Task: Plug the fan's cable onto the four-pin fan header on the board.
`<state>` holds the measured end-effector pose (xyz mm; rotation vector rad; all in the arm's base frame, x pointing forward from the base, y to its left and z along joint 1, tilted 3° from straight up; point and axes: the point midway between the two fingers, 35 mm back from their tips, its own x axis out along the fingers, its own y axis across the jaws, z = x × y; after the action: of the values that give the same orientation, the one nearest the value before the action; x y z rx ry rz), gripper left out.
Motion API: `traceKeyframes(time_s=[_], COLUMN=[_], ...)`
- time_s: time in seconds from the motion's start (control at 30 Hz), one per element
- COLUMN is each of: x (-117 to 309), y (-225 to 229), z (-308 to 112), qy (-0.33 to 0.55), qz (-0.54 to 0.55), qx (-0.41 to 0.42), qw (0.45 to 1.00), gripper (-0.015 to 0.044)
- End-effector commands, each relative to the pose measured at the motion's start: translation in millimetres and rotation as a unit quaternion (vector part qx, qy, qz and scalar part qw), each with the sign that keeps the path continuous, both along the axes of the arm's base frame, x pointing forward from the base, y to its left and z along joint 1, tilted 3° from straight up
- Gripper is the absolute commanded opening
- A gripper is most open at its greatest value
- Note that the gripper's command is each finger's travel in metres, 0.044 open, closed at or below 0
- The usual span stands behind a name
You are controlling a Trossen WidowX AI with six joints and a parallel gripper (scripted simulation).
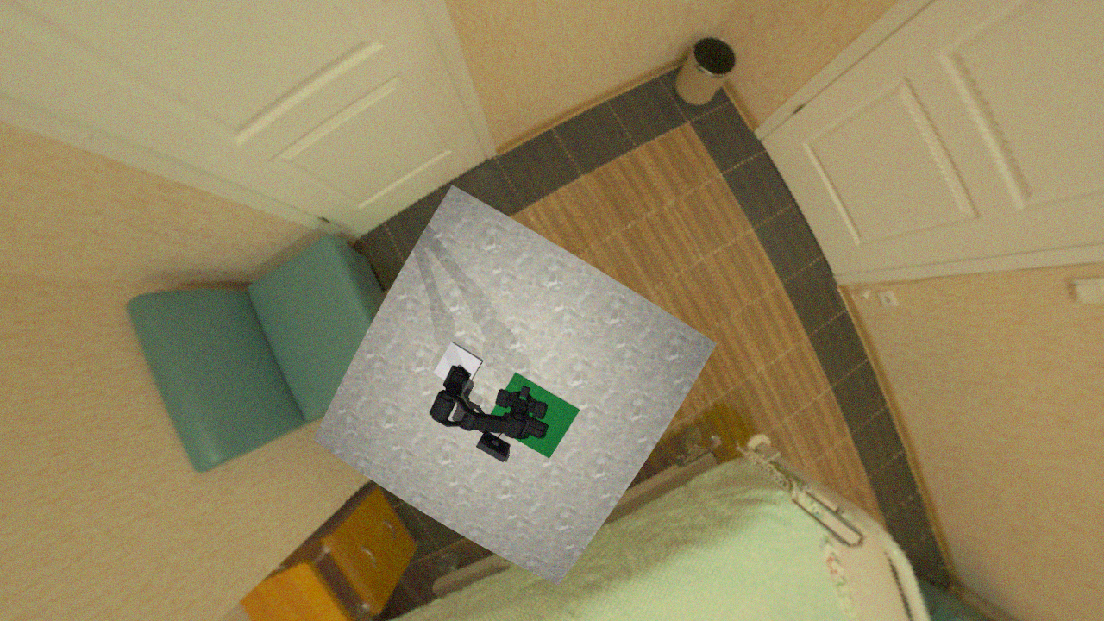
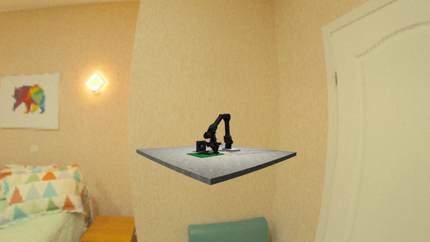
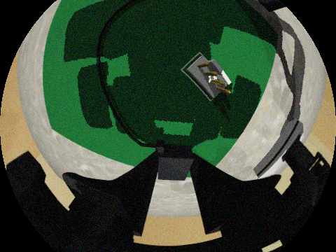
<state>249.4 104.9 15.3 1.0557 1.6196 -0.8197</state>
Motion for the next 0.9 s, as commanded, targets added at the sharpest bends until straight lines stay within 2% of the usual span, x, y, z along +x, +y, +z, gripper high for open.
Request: traceKeyframes(time_s=[0.0,0.63,0.87], x=[3,1,0], y=[0,-1,3], z=[11,64,64], qy=[-0.003,-0.002,-0.032], qz=[0.0,0.0,0.102], qx=[0.001,0.001,-0.018], qw=[1.0,1.0,0.994], gripper=[0.0,0.0,0.0])
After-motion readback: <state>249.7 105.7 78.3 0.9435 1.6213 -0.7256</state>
